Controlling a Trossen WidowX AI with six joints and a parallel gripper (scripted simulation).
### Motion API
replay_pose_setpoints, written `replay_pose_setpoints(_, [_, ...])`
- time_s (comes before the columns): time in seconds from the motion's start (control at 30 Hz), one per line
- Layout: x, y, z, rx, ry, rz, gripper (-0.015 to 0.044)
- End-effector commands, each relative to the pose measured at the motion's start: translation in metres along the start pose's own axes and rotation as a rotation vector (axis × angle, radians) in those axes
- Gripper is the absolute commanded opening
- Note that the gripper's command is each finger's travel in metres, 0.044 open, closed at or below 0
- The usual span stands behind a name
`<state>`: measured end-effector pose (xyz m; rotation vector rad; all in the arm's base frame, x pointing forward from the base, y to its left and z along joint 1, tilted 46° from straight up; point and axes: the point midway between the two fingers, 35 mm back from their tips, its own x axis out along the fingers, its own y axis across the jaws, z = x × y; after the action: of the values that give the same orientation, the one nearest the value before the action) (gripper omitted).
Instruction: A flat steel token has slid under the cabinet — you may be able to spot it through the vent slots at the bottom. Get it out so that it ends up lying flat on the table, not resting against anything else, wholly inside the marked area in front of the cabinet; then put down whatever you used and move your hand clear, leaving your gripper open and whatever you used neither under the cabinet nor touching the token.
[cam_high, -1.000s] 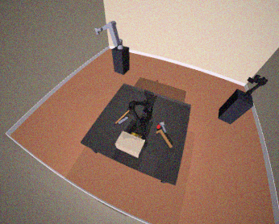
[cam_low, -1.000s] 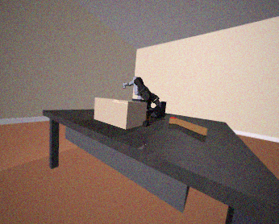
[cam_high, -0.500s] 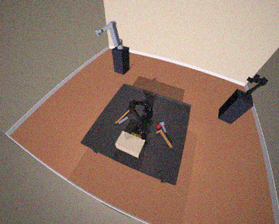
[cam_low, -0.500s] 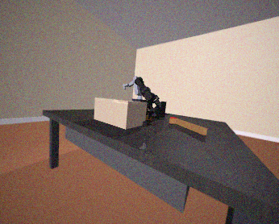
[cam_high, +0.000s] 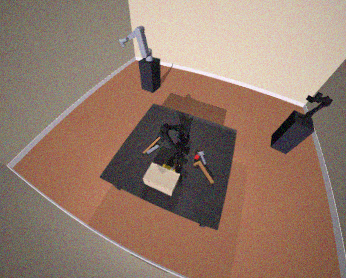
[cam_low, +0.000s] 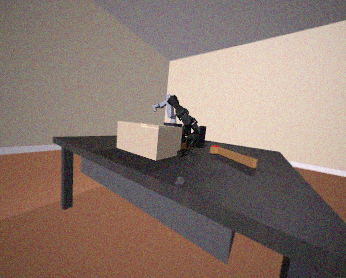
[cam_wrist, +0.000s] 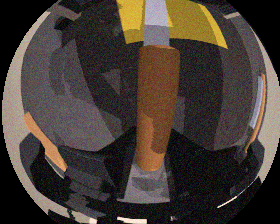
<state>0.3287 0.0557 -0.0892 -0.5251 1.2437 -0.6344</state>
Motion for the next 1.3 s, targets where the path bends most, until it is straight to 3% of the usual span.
replay_pose_setpoints(0.0, [0.001,0.000,-0.009,0.000,0.004,-0.002,0.0000])
replay_pose_setpoints(1.27, [0.001,0.004,-0.065,-0.002,0.006,-0.001,0.0000])
